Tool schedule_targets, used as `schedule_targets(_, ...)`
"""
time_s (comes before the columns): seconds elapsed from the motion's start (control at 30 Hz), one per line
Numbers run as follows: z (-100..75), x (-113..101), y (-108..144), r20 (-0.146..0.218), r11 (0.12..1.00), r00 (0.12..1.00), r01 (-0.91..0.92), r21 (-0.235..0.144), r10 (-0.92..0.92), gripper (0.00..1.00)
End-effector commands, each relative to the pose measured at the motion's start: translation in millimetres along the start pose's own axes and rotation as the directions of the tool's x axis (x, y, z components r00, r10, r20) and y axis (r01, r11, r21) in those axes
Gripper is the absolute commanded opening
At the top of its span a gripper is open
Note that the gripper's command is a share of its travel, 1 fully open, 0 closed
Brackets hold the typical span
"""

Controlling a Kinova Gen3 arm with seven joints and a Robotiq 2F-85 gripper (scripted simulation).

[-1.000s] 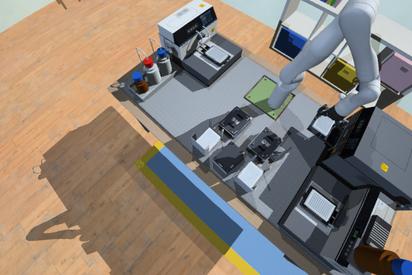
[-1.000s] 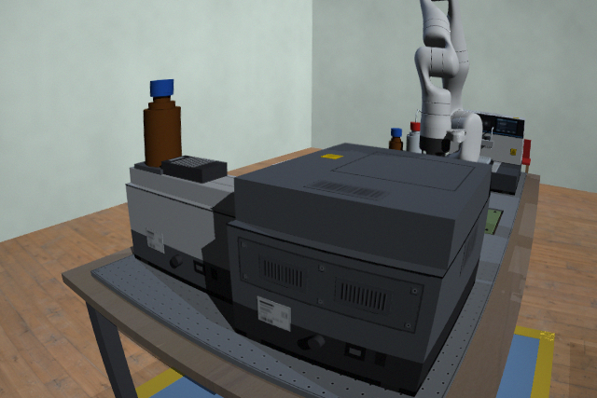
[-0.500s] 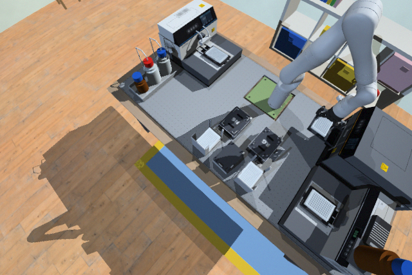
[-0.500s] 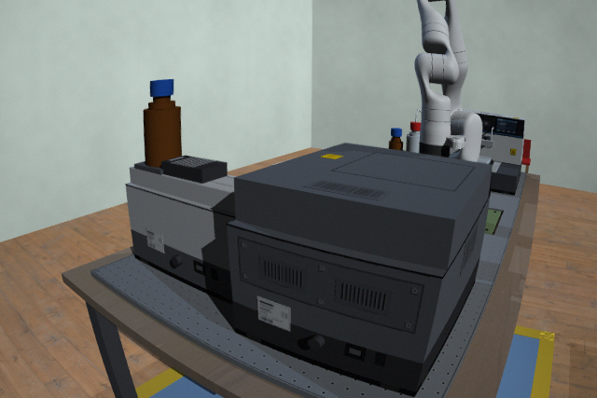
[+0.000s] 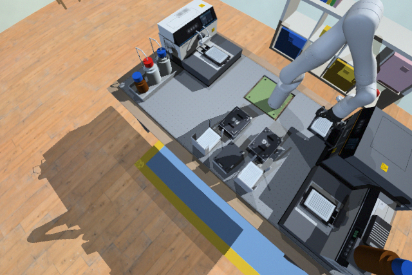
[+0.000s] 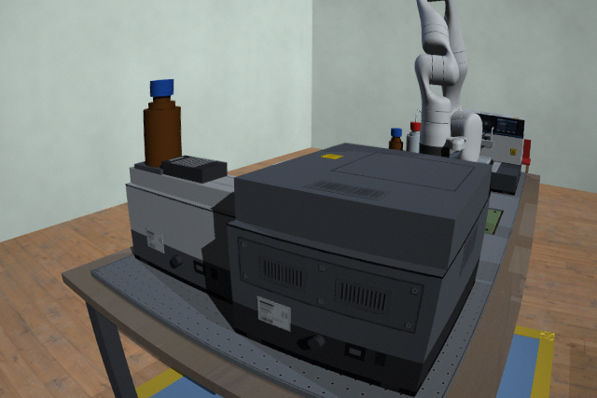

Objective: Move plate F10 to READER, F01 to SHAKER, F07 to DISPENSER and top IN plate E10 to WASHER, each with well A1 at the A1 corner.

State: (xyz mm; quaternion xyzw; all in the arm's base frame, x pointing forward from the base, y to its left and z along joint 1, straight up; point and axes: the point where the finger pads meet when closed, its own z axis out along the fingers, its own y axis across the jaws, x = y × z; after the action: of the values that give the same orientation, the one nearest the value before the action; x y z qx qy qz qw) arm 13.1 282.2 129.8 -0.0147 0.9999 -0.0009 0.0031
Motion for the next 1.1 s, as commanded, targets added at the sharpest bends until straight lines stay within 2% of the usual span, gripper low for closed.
schedule_targets(0.0, -0.5, 0.0, 0.4, 0.0, 1.0, 1.0, 0.0, -0.001, 0.0, 0.94)
schedule_targets(1.07, 2.9, 0.0, 0.4, 0.0, 1.0, 1.0, 0.0, -0.001, 0.0, 0.94)
